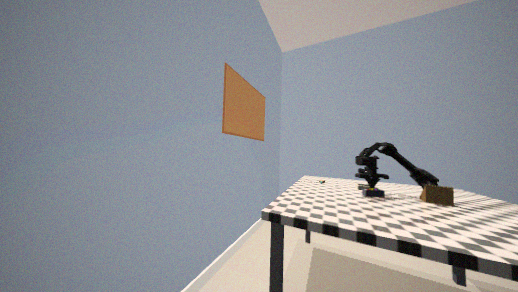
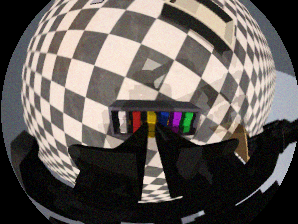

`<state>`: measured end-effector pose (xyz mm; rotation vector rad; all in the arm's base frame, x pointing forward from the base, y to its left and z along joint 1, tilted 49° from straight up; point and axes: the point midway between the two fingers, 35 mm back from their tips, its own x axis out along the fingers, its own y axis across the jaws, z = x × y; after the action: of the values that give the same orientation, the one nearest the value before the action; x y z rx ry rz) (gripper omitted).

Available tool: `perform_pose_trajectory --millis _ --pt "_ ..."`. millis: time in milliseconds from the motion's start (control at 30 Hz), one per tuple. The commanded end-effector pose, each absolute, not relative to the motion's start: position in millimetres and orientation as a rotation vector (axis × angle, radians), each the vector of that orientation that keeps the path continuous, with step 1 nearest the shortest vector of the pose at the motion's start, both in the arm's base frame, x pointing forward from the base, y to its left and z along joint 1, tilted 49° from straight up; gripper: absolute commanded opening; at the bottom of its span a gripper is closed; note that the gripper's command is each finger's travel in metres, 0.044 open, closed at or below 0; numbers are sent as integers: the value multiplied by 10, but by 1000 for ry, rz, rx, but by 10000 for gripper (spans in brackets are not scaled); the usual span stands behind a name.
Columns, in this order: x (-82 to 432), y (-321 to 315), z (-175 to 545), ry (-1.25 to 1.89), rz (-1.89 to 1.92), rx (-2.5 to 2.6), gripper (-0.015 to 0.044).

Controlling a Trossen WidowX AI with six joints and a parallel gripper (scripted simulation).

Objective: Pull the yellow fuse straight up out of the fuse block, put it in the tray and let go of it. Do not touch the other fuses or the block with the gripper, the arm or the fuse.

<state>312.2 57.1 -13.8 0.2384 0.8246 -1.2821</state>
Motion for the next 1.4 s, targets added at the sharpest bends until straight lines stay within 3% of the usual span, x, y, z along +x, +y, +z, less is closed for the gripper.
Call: perform_pose_trajectory --millis 0,1367 --pt "3124 604 -118 825 -1280 243 0" --pt "3109 755 16 825 -1279 241 0"
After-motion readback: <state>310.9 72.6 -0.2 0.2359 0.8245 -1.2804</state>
